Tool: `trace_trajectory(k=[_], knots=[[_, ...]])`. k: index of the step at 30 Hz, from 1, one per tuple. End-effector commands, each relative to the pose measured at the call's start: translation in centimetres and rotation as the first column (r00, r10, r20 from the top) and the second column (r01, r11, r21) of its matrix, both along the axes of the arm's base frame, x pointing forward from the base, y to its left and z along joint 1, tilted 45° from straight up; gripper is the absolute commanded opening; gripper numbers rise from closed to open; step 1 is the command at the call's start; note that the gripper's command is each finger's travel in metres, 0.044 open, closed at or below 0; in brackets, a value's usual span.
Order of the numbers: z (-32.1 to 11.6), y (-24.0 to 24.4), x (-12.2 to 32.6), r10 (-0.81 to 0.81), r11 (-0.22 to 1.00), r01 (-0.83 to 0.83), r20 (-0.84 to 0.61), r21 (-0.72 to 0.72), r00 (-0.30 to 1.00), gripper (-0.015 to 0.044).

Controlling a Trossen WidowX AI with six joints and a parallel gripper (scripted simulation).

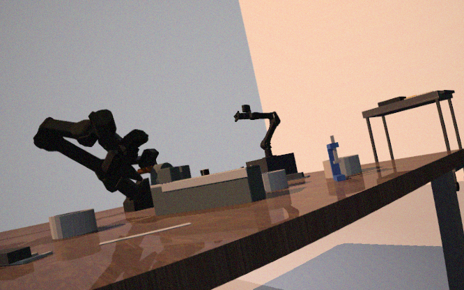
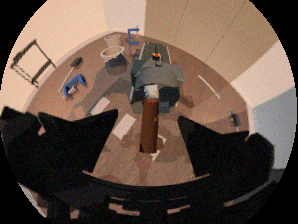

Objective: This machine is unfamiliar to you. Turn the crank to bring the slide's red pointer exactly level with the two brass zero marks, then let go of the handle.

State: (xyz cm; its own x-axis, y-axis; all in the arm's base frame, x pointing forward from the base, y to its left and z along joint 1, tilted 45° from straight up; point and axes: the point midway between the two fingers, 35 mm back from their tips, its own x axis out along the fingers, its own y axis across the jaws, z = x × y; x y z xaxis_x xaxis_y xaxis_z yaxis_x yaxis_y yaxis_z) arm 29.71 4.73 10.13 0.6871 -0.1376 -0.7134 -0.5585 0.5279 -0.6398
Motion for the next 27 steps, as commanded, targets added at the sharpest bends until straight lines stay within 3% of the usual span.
trace_trajectory(k=[1,15,27], knots=[[-0.09,0.03,0.02,0.008,1.000,-0.008,0.001,0.001,1.000,0.0361],[-0.09,0.03,0.02,0.008,1.000,-0.008,0.001,0.001,1.000,0.0000],[0.23,-0.16,0.18,0.008,1.000,-0.008,0.001,0.001,1.000,0.0000]])
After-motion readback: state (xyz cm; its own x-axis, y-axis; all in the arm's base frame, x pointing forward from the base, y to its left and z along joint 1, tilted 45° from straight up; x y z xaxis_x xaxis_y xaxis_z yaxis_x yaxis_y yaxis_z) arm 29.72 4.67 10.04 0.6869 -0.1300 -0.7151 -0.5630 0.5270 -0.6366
